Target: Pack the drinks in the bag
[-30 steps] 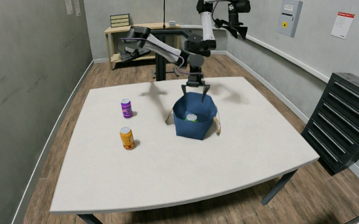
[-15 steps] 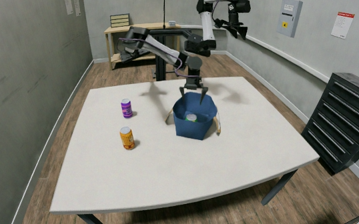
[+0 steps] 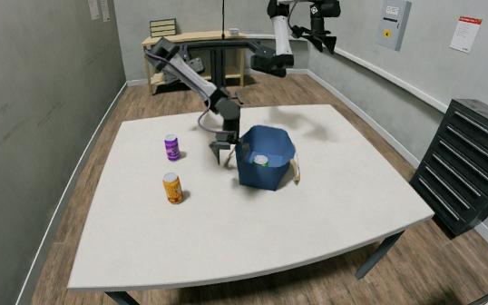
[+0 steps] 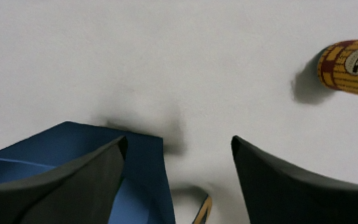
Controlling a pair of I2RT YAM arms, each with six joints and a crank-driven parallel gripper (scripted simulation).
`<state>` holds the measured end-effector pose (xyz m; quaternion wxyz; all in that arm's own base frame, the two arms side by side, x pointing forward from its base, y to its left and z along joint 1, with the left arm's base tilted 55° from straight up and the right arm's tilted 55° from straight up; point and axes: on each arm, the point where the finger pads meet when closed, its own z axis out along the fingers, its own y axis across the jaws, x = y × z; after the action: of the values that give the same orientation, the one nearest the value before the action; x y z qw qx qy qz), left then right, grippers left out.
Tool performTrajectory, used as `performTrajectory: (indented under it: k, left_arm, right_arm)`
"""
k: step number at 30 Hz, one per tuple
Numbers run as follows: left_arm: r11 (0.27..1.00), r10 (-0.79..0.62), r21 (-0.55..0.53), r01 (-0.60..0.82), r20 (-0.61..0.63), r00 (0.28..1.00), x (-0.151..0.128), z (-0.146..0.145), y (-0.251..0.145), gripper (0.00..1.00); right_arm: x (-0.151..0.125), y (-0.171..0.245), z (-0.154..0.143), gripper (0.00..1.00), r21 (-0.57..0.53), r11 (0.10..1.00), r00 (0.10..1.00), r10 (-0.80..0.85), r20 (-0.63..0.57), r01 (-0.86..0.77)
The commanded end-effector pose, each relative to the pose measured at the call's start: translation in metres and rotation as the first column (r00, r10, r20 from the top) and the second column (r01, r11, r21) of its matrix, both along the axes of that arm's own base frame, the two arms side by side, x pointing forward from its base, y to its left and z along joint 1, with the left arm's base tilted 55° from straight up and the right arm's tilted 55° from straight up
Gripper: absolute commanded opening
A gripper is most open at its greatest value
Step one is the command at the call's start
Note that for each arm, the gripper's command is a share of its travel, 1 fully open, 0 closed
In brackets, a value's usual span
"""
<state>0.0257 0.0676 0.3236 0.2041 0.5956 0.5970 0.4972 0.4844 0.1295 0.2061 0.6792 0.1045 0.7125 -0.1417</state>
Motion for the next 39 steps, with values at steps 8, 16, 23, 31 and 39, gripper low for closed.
performTrajectory:
  k: [8, 16, 23, 31, 39]
  left_arm:
    - [1.000, 0.008, -0.004, -0.008, 0.054, 0.999, -0.013, 0.009, -0.006, 1.00]
    - [1.000, 0.008, -0.004, -0.008, 0.054, 0.999, -0.013, 0.009, -0.006, 1.00]
    - [1.000, 0.008, -0.004, -0.008, 0.054, 0.999, -0.013, 0.009, -0.006, 1.00]
    - [1.000, 0.008, -0.004, -0.008, 0.054, 0.999, -0.013, 0.009, -0.006, 1.00]
    - [1.000, 0.008, -0.004, -0.008, 0.054, 0.999, -0.013, 0.009, -0.006, 1.00]
  right_arm:
    - [-0.001, -0.086, 0.029, 0.89, -0.035, 0.992, 0.992, 0.123, -0.016, -0.124]
    - [-0.011, -0.127, 0.036, 0.89, -0.052, 0.994, 0.995, 0.099, -0.013, -0.099]
    - [-0.018, -0.155, 0.052, 0.89, -0.036, 0.997, 0.996, 0.069, 0.049, -0.067]
    - [-0.031, -0.180, 0.048, 0.89, -0.072, 0.994, 0.997, 0.082, 0.011, -0.081]
    - [-0.044, -0.201, 0.051, 0.89, -0.077, 0.993, 0.996, 0.093, 0.015, -0.092]
